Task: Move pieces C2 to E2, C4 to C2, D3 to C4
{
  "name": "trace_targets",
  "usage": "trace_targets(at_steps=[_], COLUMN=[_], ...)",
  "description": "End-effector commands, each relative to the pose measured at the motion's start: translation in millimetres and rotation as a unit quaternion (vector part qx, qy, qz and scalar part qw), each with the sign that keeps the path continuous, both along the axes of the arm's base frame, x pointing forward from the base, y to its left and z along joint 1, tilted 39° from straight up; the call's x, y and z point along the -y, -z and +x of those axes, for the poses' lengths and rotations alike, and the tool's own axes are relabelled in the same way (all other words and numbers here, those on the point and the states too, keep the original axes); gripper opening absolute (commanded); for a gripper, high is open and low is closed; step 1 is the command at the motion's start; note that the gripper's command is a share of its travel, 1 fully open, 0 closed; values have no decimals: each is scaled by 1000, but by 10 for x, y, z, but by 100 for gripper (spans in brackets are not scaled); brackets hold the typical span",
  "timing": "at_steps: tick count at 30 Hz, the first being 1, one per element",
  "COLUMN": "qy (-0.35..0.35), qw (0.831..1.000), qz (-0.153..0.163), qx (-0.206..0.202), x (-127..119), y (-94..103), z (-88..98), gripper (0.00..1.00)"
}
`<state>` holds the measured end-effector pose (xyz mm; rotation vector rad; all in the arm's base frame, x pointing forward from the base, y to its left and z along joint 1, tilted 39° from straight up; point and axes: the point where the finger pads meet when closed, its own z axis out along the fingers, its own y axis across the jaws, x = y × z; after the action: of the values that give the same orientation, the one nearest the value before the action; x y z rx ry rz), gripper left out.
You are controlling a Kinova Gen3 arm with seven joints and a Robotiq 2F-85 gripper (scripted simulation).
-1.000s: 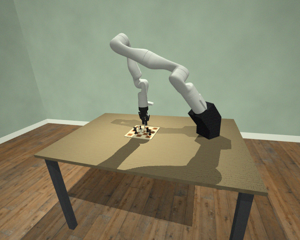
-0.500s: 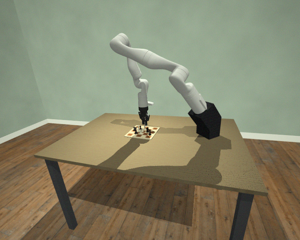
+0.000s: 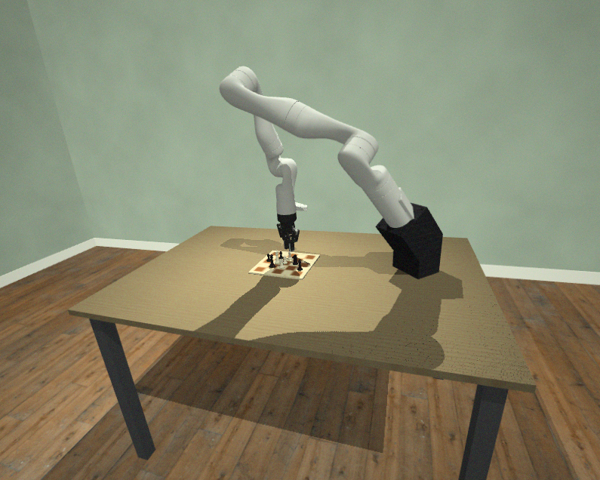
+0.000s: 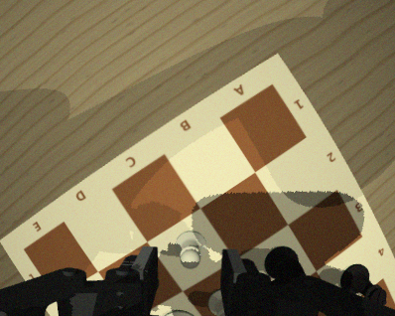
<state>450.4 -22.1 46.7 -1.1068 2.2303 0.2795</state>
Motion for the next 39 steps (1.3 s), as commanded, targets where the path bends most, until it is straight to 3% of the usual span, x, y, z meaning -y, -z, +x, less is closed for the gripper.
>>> trace_targets(at_steps=[1,22,39], qy=[0,0,0], qw=[1000,1000,1000], qz=[0,0,0], qx=[0,0,0], x=[1,-131,-140], y=[4,237,254], z=[5,136,145], gripper=[34,34,34])
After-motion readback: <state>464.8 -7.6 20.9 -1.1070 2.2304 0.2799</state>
